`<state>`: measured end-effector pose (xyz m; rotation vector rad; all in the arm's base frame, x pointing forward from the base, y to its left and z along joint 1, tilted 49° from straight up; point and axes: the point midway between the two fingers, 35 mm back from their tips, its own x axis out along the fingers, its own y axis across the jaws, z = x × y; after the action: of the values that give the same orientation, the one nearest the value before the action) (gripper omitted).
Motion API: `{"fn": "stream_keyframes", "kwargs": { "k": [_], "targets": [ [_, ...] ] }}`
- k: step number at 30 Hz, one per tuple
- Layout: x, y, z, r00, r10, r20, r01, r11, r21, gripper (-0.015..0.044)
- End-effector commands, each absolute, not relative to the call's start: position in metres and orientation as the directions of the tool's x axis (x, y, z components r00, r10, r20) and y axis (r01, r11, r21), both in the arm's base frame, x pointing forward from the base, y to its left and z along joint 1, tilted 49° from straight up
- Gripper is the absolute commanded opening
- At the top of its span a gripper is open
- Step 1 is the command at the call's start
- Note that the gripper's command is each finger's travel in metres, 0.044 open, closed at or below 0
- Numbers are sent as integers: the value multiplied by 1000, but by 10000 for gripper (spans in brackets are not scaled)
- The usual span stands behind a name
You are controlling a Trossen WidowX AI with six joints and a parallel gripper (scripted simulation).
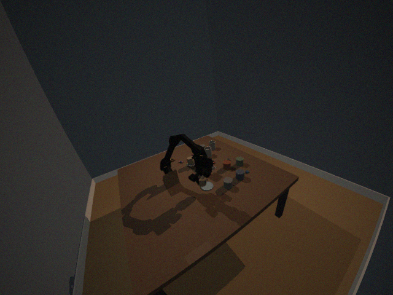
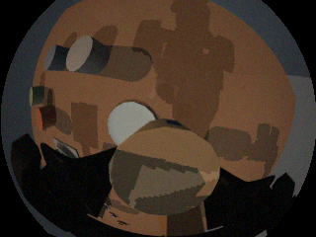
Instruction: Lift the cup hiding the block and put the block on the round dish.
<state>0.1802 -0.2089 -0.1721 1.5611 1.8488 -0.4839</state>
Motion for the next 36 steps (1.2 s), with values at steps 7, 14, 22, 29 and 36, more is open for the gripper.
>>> {"fn": "stream_keyframes", "kwargs": {
  "k": [7, 14, 22, 29, 36],
  "targets": [
    [133, -199, -197, -73, 729, -681, 966, 221, 133, 0],
    [131, -177, -218, -73, 729, -681, 966, 221, 134, 0],
    [130, -170, -224, -72, 729, -680, 966, 221, 134, 0],
    [130, -162, -231, -72, 729, -680, 966, 221, 134, 0],
    [129, -161, -233, -78, 729, -680, 965, 227, 133, 79]
  ]
}}
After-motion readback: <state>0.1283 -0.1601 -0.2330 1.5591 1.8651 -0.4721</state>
